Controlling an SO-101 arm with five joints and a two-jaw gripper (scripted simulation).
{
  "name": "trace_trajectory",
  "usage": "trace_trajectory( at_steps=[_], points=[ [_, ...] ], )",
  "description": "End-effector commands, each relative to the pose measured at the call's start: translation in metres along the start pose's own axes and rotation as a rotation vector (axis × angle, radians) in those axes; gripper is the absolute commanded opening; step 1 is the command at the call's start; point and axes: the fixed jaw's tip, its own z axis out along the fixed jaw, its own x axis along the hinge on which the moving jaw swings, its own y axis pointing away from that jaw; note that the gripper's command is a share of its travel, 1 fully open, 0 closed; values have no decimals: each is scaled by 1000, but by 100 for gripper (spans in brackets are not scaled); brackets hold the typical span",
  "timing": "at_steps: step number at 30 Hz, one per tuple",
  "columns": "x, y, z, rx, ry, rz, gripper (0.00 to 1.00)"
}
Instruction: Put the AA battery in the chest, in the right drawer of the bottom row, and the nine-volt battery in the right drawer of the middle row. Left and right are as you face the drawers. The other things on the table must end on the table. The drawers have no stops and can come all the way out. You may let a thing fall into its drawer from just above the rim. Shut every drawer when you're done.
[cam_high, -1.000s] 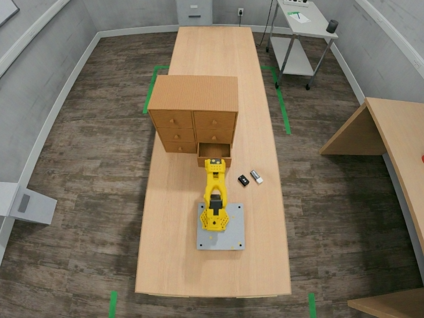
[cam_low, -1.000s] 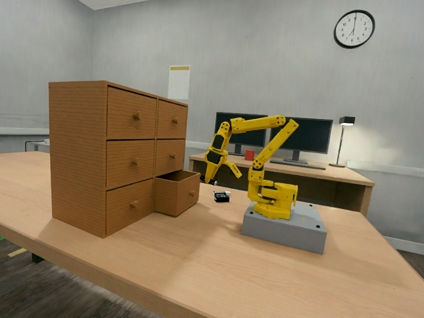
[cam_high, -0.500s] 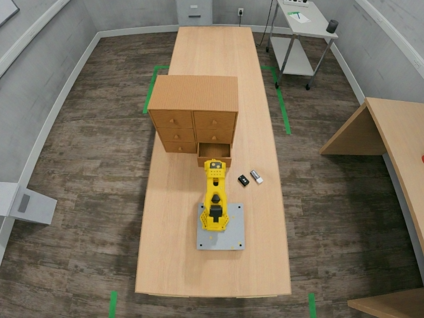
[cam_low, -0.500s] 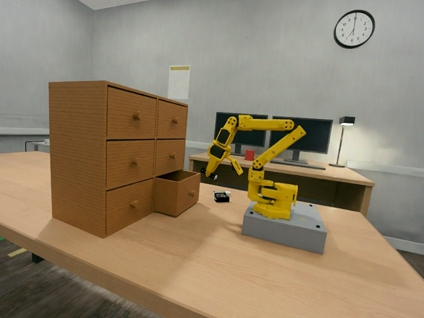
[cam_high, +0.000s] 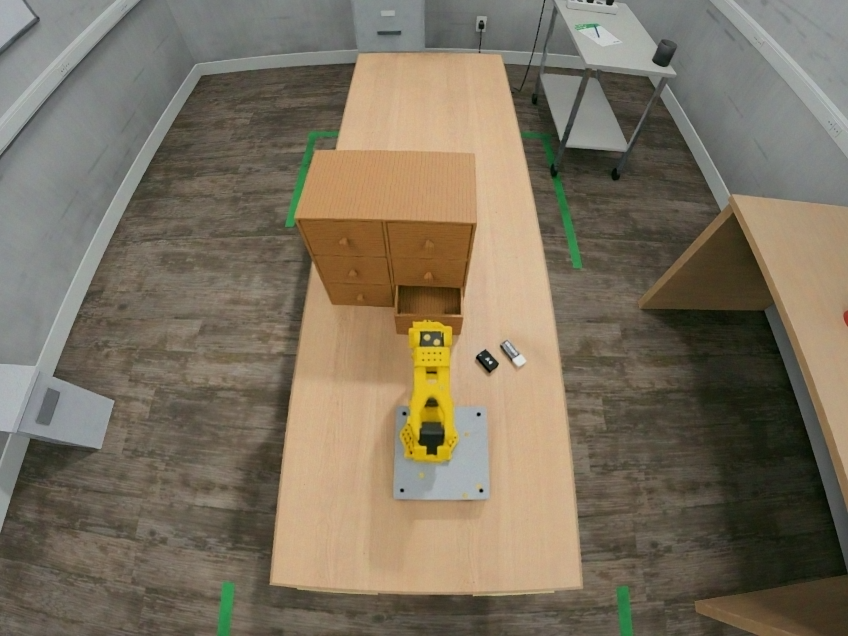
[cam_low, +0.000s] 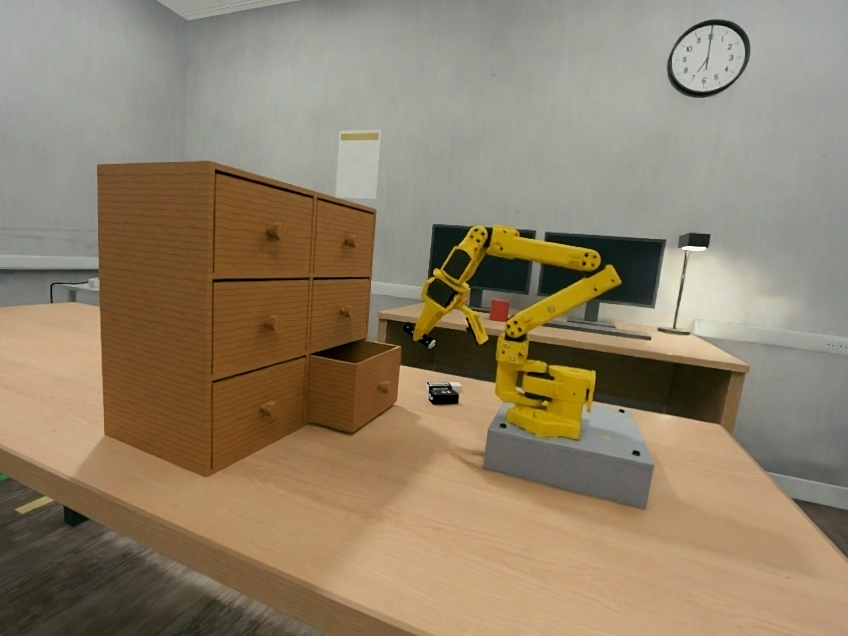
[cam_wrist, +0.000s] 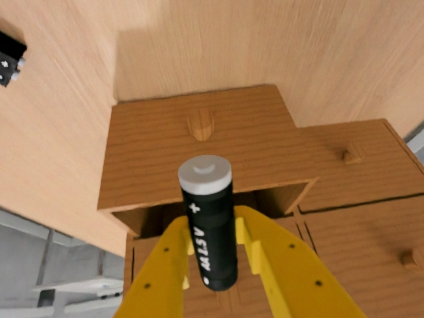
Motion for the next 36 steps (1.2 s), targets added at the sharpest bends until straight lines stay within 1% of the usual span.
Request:
trace_trajectory(
  at_steps=[1, 2, 7, 36],
  points=[
    [0, -2, -6, 6, 34, -7, 0],
    [1, -2, -7, 6, 45, -8, 0],
    [1, -2, -7, 6, 45, -8, 0],
    [18, -2, 2, 6, 45, -8, 0]
  ],
)
